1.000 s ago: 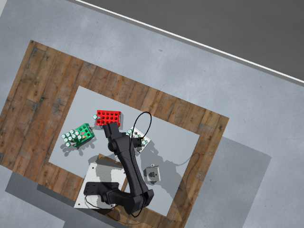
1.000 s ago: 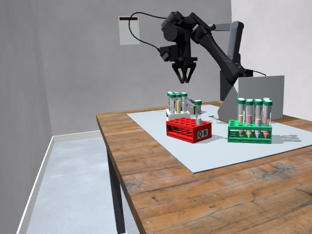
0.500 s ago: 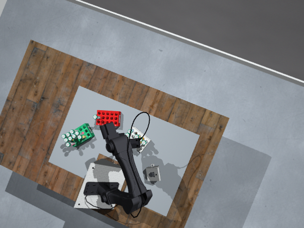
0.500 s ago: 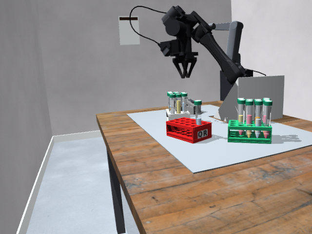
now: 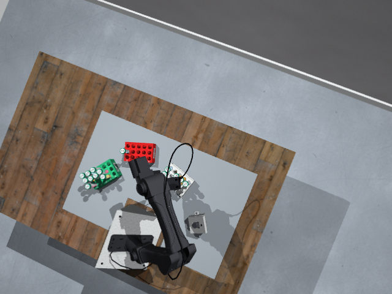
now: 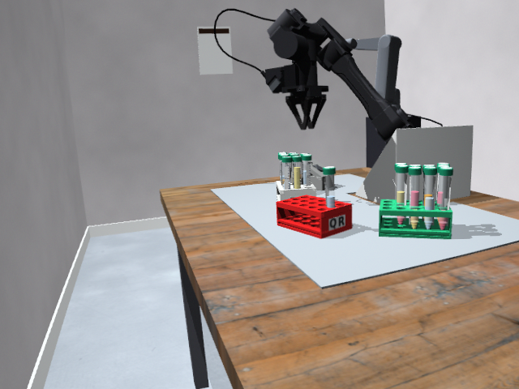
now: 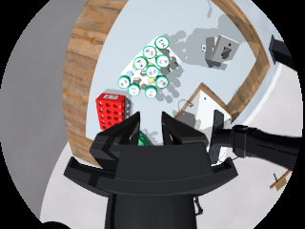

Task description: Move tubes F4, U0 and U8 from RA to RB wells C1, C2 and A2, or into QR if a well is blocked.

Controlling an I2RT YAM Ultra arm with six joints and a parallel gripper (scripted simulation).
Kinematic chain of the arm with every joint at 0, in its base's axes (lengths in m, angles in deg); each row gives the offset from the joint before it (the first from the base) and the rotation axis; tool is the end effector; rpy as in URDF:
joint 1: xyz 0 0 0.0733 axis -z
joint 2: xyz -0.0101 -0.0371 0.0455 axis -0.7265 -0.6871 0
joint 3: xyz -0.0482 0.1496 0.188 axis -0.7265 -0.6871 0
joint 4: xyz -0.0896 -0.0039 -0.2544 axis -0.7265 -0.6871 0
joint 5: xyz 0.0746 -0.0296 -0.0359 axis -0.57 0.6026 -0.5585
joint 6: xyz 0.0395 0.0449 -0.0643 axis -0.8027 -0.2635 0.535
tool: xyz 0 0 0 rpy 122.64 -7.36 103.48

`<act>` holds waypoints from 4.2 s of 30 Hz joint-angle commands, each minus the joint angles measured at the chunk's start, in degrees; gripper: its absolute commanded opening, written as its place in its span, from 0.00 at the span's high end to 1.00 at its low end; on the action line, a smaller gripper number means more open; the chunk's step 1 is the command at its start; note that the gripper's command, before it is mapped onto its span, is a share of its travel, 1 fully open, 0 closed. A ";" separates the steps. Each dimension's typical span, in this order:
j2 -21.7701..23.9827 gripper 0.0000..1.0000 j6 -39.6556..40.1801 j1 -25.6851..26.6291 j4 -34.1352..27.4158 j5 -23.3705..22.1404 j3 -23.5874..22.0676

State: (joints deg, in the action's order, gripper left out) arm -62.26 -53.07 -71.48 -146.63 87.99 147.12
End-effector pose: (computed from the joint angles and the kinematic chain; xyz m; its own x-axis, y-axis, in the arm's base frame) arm 0.2983 0.0864 0.1341 -0.3940 0.6613 -0.6383 0.9162 0.2275 -0.3298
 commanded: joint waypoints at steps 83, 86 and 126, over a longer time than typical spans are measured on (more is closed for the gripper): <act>-42.80 0.70 24.54 -11.04 -0.50 -4.70 37.59; -42.79 0.70 24.74 -11.31 0.32 -4.59 36.92; -42.49 0.70 27.21 -8.62 8.32 -3.22 30.03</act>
State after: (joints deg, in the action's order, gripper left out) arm -106.65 -26.40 -79.37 -139.57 83.49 178.29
